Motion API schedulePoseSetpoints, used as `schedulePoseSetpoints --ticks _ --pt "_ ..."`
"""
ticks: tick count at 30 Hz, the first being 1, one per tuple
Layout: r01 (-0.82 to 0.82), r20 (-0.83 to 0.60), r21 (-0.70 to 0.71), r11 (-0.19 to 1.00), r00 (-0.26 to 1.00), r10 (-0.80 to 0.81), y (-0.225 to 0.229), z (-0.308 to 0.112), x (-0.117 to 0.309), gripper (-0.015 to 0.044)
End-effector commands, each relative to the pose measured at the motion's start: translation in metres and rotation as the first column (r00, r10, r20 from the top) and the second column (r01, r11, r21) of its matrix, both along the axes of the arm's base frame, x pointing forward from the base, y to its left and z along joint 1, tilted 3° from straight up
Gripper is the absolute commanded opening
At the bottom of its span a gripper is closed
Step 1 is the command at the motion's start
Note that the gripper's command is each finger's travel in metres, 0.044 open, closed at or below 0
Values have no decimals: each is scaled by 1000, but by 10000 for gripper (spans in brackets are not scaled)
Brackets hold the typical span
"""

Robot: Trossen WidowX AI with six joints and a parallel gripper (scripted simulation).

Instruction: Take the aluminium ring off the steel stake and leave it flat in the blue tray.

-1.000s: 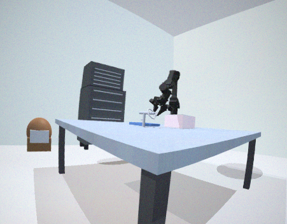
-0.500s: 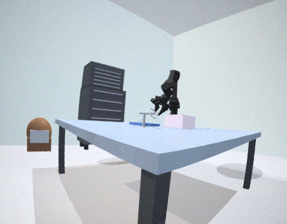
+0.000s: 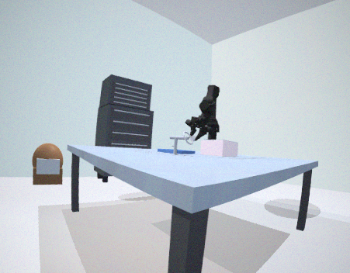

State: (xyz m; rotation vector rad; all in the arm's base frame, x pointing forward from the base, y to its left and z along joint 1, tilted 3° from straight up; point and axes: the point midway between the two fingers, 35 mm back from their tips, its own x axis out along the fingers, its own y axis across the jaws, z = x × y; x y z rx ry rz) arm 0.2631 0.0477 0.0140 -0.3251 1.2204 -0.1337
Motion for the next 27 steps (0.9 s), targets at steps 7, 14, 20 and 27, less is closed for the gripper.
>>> schedulePoseSetpoints --ticks 7,14,20,27 --pt "3 -1 -5 1000 1000 -3 8 -1 -1 0" --pt "3 -1 -5 1000 1000 -3 12 -1 -2 0" --pt "3 -1 -4 1000 1000 -3 17 -1 -3 0" --pt "3 -1 -4 1000 1000 -3 23 -1 -4 0"
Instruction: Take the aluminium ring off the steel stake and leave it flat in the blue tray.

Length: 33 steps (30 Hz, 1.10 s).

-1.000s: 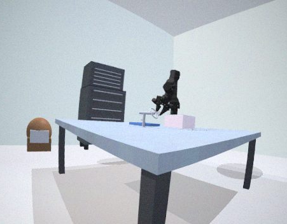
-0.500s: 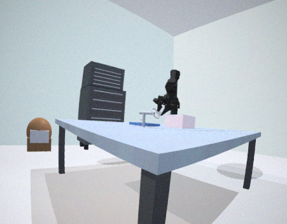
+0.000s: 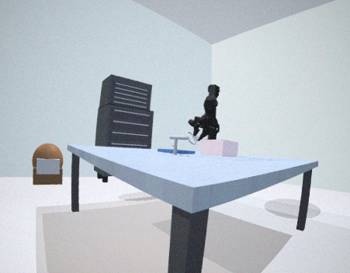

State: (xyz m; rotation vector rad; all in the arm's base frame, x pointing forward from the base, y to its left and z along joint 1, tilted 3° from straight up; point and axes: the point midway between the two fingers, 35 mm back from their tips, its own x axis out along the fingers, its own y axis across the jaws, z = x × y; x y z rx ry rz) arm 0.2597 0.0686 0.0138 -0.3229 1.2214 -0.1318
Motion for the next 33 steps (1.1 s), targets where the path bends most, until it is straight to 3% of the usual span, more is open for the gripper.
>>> schedulePoseSetpoints --ticks 1,33 --pt "3 0 -6 1000 1000 -3 3 -1 0 0" --pt "3 0 -6 1000 1000 -3 6 48 3 0"
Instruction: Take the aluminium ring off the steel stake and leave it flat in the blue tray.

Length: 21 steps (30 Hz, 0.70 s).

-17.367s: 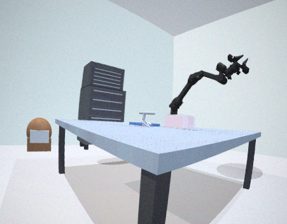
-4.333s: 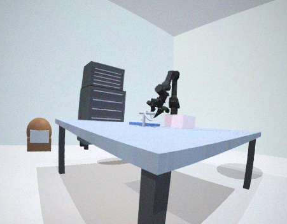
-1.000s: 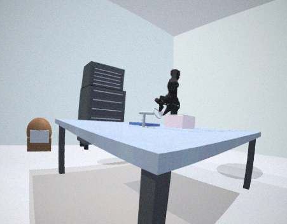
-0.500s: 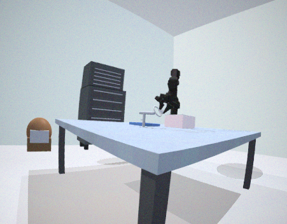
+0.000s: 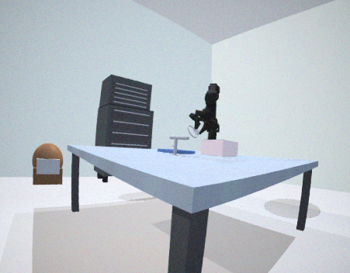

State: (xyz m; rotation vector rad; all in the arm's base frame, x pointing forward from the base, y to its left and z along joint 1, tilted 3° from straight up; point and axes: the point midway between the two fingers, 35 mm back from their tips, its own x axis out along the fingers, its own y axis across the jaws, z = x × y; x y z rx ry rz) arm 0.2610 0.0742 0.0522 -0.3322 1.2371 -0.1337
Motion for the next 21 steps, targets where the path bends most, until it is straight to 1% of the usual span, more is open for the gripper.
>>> schedulePoseSetpoints --ticks 1,13,21 --pt "4 16 2 1000 1000 -4 0 11 1 0" --pt "4 16 2 1000 1000 -4 0 28 0 0" --pt "4 17 3 1000 1000 -4 2 29 12 0"
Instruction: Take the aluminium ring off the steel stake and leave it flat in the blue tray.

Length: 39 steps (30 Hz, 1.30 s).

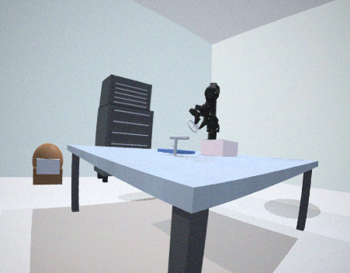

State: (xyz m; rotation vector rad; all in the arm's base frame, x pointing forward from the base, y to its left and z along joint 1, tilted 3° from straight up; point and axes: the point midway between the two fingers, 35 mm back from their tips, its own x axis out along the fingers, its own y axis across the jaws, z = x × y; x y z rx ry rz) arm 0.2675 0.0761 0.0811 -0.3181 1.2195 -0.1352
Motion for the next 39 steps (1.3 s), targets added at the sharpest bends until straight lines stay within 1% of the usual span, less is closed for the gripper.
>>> schedulePoseSetpoints --ticks 1,39 --pt "-1 -2 -7 1000 1000 1 1 1 7 0" --pt "-1 4 -6 1000 1000 1 11 2 69 0"
